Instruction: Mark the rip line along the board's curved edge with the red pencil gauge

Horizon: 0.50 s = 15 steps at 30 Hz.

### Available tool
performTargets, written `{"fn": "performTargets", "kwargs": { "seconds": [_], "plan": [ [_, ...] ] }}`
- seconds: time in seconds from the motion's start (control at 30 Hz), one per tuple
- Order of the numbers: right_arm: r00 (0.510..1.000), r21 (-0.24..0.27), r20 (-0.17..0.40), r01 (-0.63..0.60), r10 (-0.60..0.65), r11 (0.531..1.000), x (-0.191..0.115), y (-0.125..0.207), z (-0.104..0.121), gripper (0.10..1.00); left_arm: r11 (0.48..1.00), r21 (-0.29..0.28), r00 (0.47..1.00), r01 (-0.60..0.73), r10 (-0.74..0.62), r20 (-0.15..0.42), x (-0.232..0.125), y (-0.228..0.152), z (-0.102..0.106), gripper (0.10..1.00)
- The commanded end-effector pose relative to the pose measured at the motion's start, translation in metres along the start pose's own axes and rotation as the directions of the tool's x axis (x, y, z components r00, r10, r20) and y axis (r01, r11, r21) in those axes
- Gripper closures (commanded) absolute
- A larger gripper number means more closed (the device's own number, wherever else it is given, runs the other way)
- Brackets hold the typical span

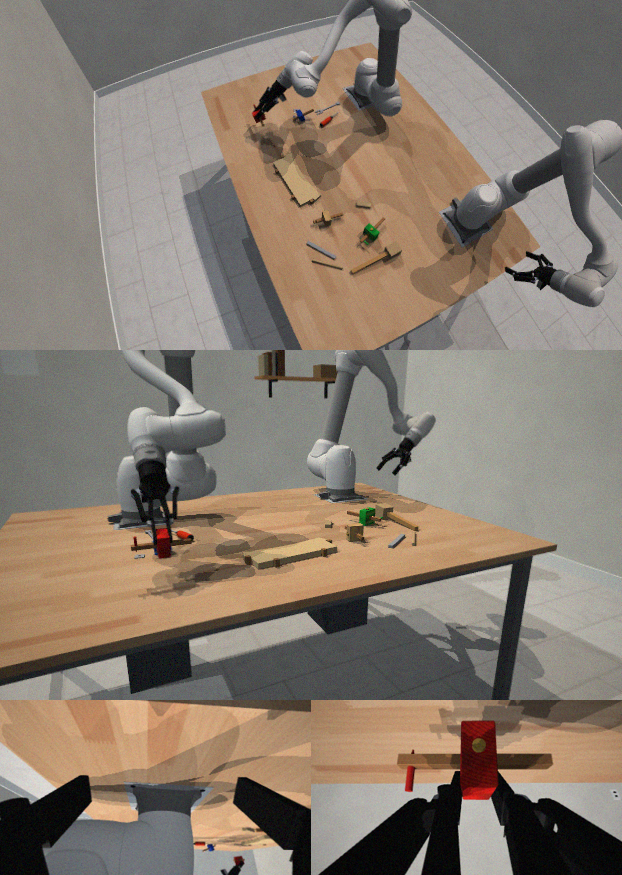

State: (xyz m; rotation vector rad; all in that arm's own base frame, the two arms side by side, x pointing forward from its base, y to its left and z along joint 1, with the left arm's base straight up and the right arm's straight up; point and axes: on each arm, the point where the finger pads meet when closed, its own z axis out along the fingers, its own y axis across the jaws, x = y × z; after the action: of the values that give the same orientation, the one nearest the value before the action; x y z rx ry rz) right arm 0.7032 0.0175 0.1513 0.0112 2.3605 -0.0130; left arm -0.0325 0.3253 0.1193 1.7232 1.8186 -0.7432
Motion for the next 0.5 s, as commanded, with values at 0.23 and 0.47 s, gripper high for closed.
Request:
{"fn": "performTargets", "kwargs": {
  "seconds": [0.23, 0.47],
  "plan": [
    [1.000, -0.046, 0.015, -0.001, 0.001, 0.999, 0.0060, 0.0083, -0.0019, 0.999, 1.000, 0.000, 1.000, 0.002, -0.002, 0.008, -0.0045, -0.0030, 0.0021, 0.098],
    [0.999, -0.054, 0.032, 0.000, 0.002, 0.999, 0.0050, 0.0108, -0.0023, 0.999, 1.000, 0.000, 1.000, 0.002, -0.002, 0.008, -0.0045, -0.0030, 0.0021, 0.098]
  ]
}}
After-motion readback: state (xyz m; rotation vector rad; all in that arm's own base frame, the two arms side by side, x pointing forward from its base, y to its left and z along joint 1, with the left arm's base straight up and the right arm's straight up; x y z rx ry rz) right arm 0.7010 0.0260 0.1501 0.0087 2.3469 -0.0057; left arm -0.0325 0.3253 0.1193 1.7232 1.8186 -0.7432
